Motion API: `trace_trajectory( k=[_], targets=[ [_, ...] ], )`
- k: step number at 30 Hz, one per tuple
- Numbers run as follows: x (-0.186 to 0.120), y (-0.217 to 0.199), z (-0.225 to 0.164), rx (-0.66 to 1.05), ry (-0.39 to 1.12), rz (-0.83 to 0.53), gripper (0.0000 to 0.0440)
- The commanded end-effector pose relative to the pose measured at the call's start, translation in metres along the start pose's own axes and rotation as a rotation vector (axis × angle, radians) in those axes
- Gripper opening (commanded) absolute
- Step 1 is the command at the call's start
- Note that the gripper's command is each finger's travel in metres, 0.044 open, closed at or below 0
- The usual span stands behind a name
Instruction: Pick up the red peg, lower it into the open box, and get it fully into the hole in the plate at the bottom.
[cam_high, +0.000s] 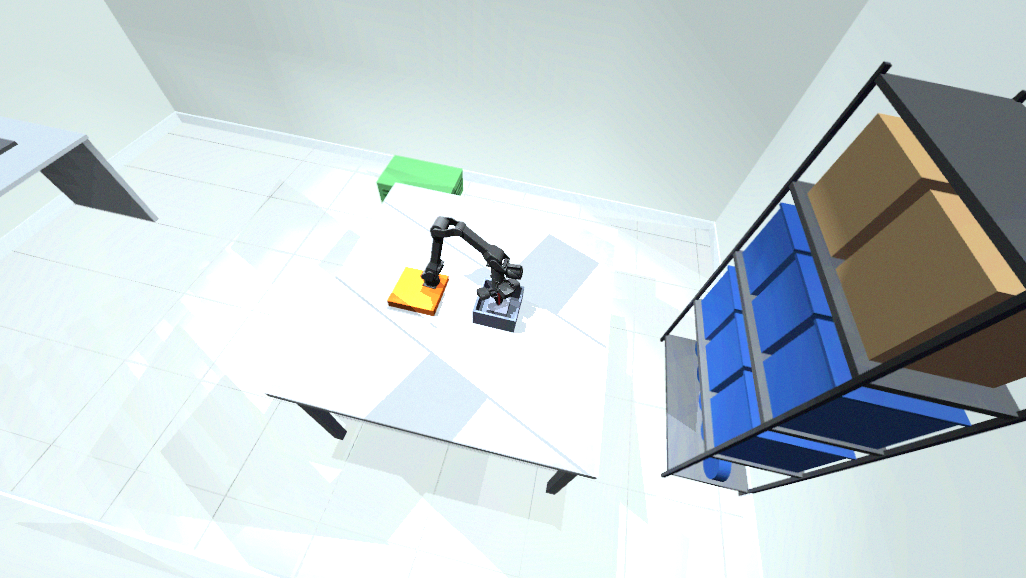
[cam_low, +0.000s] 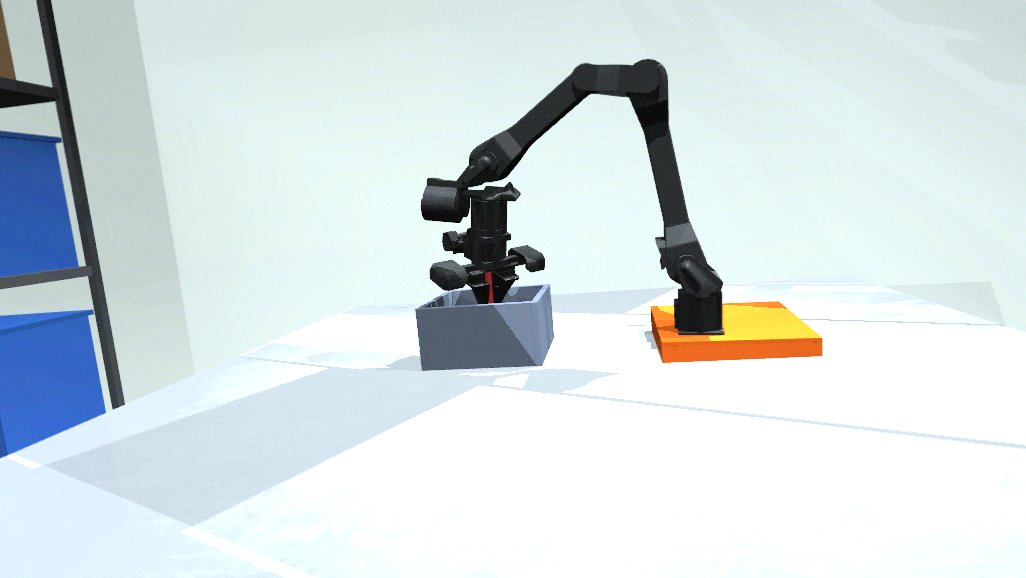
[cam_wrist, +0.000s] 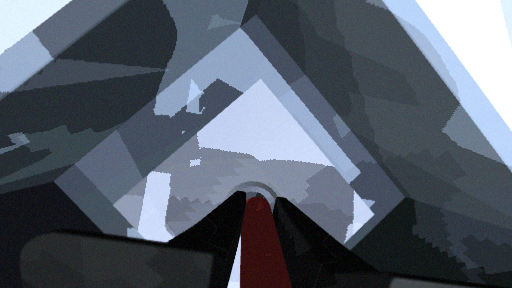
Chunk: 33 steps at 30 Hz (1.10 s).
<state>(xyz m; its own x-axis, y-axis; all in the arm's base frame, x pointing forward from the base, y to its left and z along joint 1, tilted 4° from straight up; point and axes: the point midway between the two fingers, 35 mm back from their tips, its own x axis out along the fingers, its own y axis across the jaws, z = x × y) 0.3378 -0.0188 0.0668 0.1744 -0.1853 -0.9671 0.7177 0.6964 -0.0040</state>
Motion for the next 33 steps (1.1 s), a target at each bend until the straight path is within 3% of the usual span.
trace_trajectory(
  k=[1,5,16,33],
  targets=[
    [0.011,0.000,-0.001,-0.028,0.033,0.005,0.0142],
    [0.010,0.002,0.009,-0.049,0.038,0.013,0.0178],
    [-0.004,0.023,0.041,-0.048,0.067,0.076,0.0440],
    [-0.039,0.077,0.070,-0.073,0.093,0.227,0.0440]
  ],
)
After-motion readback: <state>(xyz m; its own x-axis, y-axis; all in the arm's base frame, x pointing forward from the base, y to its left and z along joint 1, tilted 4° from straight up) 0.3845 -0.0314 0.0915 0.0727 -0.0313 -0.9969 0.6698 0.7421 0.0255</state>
